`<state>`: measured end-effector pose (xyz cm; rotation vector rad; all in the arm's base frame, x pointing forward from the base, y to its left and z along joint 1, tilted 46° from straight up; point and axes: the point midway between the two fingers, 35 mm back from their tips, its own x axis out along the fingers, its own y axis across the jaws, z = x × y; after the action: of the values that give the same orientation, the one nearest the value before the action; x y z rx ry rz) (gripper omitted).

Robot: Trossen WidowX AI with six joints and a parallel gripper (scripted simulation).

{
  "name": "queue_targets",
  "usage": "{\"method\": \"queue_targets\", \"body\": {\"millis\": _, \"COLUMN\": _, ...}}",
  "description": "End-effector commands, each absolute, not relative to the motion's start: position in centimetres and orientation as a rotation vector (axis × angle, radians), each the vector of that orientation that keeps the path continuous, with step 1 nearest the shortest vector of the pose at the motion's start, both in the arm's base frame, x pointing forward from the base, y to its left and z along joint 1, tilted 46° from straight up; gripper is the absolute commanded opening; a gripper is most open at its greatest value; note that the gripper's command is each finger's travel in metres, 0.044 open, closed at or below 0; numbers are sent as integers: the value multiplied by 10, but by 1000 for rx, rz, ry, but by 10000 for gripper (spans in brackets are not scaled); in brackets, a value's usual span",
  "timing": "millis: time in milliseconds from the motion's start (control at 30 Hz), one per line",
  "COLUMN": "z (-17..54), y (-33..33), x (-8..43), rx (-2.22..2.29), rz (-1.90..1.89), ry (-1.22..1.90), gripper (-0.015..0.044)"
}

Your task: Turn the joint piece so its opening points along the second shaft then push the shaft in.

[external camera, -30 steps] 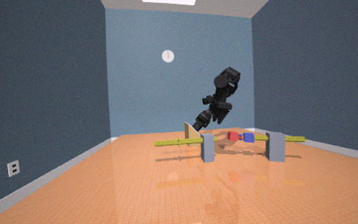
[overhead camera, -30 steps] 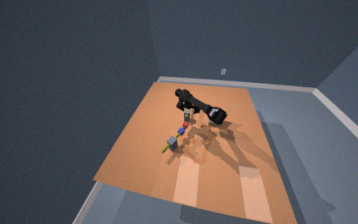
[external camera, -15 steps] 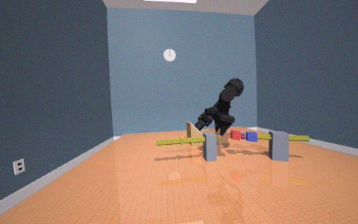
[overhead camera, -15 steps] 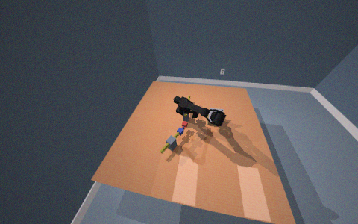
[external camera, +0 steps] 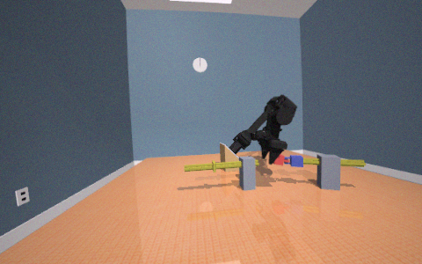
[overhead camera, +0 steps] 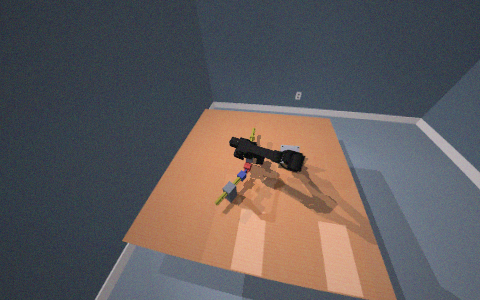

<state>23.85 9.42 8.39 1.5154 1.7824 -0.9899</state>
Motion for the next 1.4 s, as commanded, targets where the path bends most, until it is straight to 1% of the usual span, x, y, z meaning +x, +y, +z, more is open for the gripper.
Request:
{"method": "queue_targets", "body": {"millis": 0, "z": 102, "y": 112, "x": 239, "rx": 1523, "rz": -988, "ry": 1784, "gripper": 440}}
{"method": "queue_targets", "body": {"millis": 233, "z": 107, "y": 118, "x": 238, "rx": 1524, "rz": -987, "ry": 1785, "gripper": 440}}
{"method": "queue_targets", "body": {"millis": 867, "z": 84, "y": 134, "x": 233, "rx": 1524, "rz": -987, "ry": 1786, "gripper": 440}}
{"method": "queue_targets", "body": {"millis": 1200, "z": 84, "y": 134, "x": 233, "rx": 1524, "rz": -987, "ry": 1786, "gripper": 182}}
{"method": "queue_targets", "body": {"millis": 1367, "z": 84, "y": 134, "x": 233, "rx": 1524, "rz": -987, "ry": 1786, "gripper": 182}}
